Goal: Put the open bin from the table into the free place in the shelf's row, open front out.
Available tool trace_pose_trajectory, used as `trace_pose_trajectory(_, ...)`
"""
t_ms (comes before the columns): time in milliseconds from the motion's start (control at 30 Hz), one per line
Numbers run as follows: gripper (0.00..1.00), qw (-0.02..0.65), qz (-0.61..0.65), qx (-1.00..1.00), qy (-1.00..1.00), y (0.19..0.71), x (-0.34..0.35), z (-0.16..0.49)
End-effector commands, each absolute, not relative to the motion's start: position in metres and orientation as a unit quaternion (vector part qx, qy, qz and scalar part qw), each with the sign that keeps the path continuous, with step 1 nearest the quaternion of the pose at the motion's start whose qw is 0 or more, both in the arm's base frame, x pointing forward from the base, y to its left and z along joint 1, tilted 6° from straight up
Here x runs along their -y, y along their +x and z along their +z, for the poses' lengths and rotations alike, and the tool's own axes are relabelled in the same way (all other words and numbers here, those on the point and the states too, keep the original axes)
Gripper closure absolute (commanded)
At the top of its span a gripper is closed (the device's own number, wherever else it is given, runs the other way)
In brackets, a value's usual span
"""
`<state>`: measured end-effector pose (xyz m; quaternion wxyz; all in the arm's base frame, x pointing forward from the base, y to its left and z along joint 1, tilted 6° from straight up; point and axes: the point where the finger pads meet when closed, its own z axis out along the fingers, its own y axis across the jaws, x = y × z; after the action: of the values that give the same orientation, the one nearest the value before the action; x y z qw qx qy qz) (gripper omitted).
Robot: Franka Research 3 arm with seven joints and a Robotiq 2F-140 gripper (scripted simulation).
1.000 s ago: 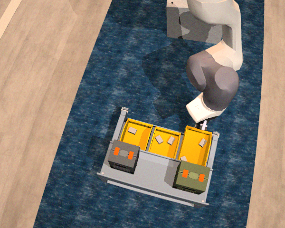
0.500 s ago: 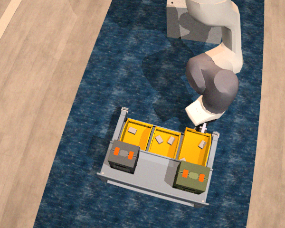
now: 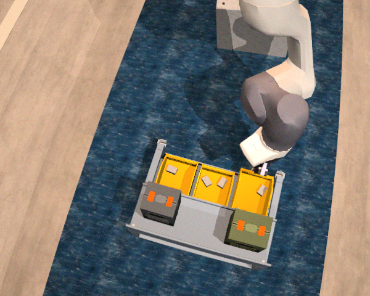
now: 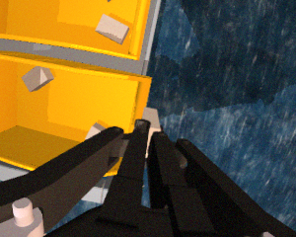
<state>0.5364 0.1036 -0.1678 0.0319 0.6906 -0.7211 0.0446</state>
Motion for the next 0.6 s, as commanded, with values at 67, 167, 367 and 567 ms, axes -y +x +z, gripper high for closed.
trace_pose_trajectory(67, 1.0, 0.033, 0.044, 0.718, 0.693, 0.5394, -0.1038, -0.1678)
trace_pose_trajectory(167, 1.0, 0.033, 0.044, 0.718, 0.693, 0.5406, -0.1038, -0.1678)
trace_pose_trajectory(367, 1.0, 0.033, 0.043, 0.718, 0.693, 0.5431, -0.1037, -0.1677)
trace_pose_trajectory(567, 1.0, 0.033, 0.043, 0.718, 0.693, 0.5458, -0.1036, -0.1677)
